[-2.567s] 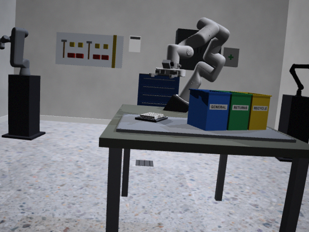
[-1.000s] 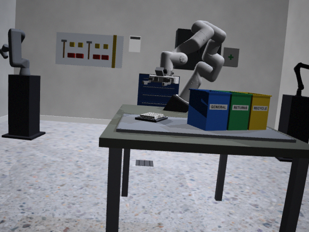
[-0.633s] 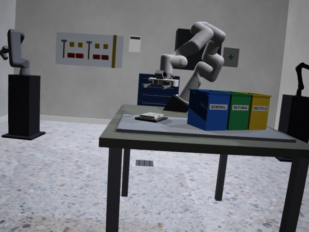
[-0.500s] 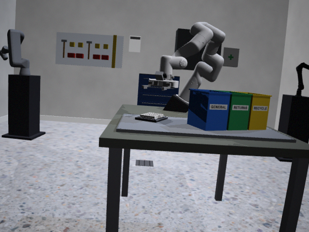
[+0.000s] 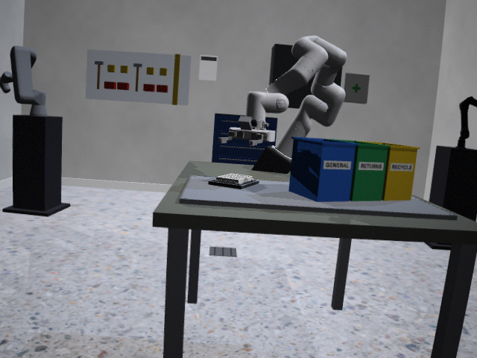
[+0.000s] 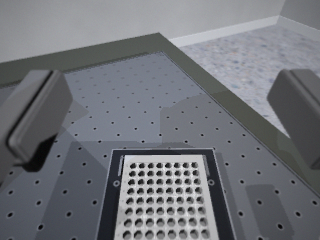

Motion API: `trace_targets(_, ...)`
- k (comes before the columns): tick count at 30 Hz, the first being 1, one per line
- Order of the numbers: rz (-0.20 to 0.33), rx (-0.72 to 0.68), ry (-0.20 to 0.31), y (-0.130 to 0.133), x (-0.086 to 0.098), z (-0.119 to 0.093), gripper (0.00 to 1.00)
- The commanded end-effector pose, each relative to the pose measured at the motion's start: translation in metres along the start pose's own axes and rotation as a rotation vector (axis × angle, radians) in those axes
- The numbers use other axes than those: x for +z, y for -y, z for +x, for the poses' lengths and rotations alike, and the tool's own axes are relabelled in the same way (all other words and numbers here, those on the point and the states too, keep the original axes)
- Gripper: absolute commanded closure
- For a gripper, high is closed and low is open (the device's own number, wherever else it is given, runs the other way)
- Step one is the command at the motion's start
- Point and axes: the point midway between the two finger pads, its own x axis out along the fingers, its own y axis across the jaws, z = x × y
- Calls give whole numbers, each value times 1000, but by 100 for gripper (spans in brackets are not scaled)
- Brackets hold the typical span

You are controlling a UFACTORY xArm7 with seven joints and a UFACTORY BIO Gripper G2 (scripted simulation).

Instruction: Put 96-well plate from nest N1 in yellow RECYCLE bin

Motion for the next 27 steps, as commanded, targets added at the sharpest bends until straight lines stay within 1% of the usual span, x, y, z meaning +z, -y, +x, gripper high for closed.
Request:
trace_targets(1, -1, 0, 5, 1, -4, 1, 63)
trace_targets(27, -1, 0, 5, 1, -42, 2, 63)
